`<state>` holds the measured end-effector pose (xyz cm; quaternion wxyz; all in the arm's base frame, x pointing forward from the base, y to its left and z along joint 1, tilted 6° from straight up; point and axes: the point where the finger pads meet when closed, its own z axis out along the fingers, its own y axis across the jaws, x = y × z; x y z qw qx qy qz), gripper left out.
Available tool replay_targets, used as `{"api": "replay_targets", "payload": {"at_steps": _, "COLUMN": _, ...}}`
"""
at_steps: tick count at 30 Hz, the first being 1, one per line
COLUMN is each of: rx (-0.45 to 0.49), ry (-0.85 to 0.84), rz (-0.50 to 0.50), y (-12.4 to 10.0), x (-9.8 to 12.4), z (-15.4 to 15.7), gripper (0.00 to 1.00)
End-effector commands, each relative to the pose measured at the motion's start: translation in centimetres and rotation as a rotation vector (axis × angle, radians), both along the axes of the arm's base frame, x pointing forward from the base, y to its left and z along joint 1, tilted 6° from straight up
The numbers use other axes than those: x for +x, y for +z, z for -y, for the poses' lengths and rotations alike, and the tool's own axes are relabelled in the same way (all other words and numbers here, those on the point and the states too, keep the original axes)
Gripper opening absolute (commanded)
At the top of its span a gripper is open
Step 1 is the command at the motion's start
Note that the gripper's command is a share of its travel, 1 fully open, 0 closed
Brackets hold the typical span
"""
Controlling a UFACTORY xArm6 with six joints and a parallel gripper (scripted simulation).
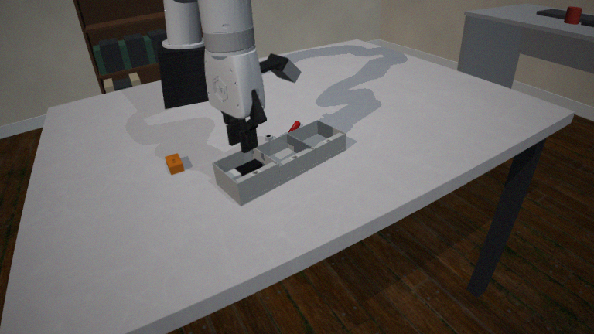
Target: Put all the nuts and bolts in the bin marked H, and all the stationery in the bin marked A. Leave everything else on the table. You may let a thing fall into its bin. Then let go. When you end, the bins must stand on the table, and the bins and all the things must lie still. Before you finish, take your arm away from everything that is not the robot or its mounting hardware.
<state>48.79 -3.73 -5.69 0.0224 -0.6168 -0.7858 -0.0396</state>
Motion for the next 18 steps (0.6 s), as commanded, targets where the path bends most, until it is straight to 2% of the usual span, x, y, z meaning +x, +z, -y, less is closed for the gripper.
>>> {"api": "replay_targets", "payload": {"at_steps": 1, "rx": -0.001, "ry": 0.156, "rz": 0.022, "y": 0.5, "x": -3.0, "z": -2.9, "gripper": 0.30}}
{"api": "replay_targets", "payload": {"at_steps": 5, "rx": -0.005, "ry": 0.263, "rz": 0.023, "y": 0.6, "x": -5.5, "z": -5.2, "gripper": 0.30}}
{"api": "replay_targets", "payload": {"at_steps": 7, "rx": -0.005, "ry": 0.263, "rz": 0.023, "y": 0.6, "x": -5.5, "z": -5.2, "gripper": 0.30}}
{"api": "replay_targets", "payload": {"at_steps": 8, "rx": -0.007, "ry": 0.342, "rz": 0.027, "y": 0.7, "x": -6.1, "z": -5.7, "gripper": 0.30}}
{"api": "replay_targets", "payload": {"at_steps": 15, "rx": -0.015, "ry": 0.517, "rz": 0.035, "y": 1.0, "x": -10.4, "z": -9.7, "gripper": 0.30}}
{"api": "replay_targets", "payload": {"at_steps": 18, "rx": -0.017, "ry": 0.598, "rz": 0.042, "y": 1.1, "x": -11.2, "z": -10.4, "gripper": 0.30}}
